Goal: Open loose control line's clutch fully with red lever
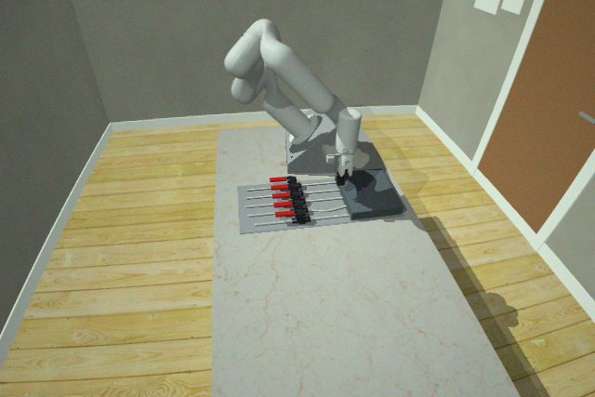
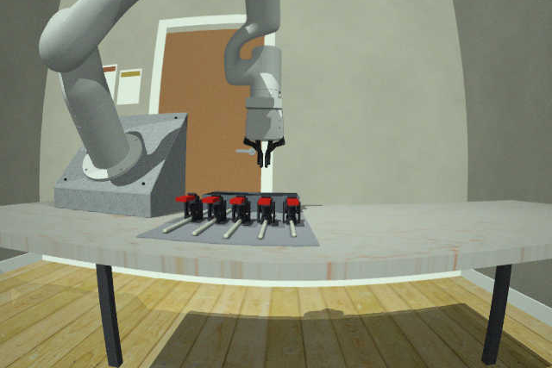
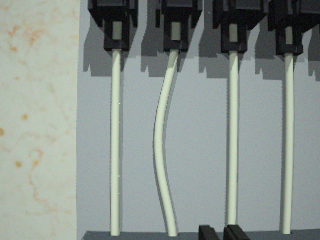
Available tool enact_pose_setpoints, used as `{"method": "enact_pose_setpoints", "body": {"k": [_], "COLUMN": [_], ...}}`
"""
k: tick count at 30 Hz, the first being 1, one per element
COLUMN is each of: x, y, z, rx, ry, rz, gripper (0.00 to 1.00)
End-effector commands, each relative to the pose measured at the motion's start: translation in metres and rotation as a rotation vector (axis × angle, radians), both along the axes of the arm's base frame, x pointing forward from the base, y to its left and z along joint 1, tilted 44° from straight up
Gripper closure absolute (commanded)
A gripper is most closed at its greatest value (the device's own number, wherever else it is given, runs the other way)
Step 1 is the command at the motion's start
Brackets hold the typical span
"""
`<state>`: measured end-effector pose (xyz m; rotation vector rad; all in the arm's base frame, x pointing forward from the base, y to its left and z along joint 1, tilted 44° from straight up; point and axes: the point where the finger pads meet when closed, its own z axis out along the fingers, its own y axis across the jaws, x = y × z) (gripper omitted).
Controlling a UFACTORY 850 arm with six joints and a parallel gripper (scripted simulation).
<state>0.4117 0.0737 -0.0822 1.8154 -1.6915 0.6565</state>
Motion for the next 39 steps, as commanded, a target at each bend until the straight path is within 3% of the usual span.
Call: {"method": "enact_pose_setpoints", "body": {"k": [1, 3, 5, 6, 8, 10, 12, 13, 15, 16, 18, 19, 24, 39], "x": [0.005, 0.024, 0.024, 0.031, 0.033, 0.038, 0.039, 0.04, 0.04, 0.038, 0.038, 0.035, 0.034, 0.034], "y": [-0.008, -0.05, -0.05, -0.078, -0.084, -0.118, -0.121, -0.152, -0.157, -0.182, -0.185, -0.204, -0.214, -0.22], "z": [0.007, 0.041, 0.041, 0.061, 0.065, 0.089, 0.091, 0.113, 0.115, 0.132, 0.135, 0.147, 0.154, 0.147], "rx": [0.003, 0.011, 0.011, 0.013, 0.013, 0.013, 0.013, 0.009, 0.009, 0.005, 0.005, 0.0, -0.002, 0.001], "ry": [-0.001, 0.001, 0.001, 0.001, 0.001, 0.0, 0.0, -0.001, -0.001, -0.002, -0.002, -0.002, -0.003, -0.001], "rz": [0.001, 0.001, 0.001, 0.002, 0.002, 0.002, 0.002, 0.002, 0.002, 0.002, 0.002, 0.001, 0.001, 0.001], "gripper": [0.48, 0.48, 0.48, 0.48, 0.48, 0.48, 0.48, 0.48, 0.48, 0.48, 0.48, 0.48, 0.48, 0.48]}}
